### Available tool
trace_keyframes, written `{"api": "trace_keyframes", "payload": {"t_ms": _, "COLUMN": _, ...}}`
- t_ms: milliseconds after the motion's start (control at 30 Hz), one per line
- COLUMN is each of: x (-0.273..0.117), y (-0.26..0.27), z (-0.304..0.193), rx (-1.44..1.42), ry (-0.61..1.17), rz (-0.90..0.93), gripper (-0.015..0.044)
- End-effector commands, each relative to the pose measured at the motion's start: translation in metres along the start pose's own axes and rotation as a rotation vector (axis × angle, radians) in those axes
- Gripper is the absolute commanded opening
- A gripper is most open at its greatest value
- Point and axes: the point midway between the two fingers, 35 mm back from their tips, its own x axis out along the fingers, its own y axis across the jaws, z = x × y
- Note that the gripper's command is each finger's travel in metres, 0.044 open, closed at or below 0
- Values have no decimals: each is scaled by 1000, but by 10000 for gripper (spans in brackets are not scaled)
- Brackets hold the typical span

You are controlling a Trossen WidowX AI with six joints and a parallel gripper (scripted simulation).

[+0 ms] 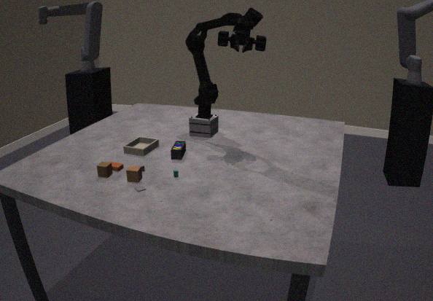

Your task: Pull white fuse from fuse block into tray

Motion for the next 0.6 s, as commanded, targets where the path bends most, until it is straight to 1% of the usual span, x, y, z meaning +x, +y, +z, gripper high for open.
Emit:
{"api": "trace_keyframes", "payload": {"t_ms": 0, "x": 62, "y": -15, "z": -35, "rx": 130, "ry": 171, "rz": -111, "gripper": 62}}
{"api": "trace_keyframes", "payload": {"t_ms": 133, "x": 109, "y": -42, "z": -71, "rx": 279, "ry": 320, "rz": -217, "gripper": 62}}
{"api": "trace_keyframes", "payload": {"t_ms": 267, "x": 146, "y": -79, "z": -107, "rx": 399, "ry": 453, "rz": -315, "gripper": 62}}
{"api": "trace_keyframes", "payload": {"t_ms": 433, "x": 175, "y": -123, "z": -157, "rx": 640, "ry": 610, "rz": -445, "gripper": 62}}
{"api": "trace_keyframes", "payload": {"t_ms": 567, "x": 189, "y": -159, "z": -207, "rx": 920, "ry": 746, "rz": -576, "gripper": 62}}
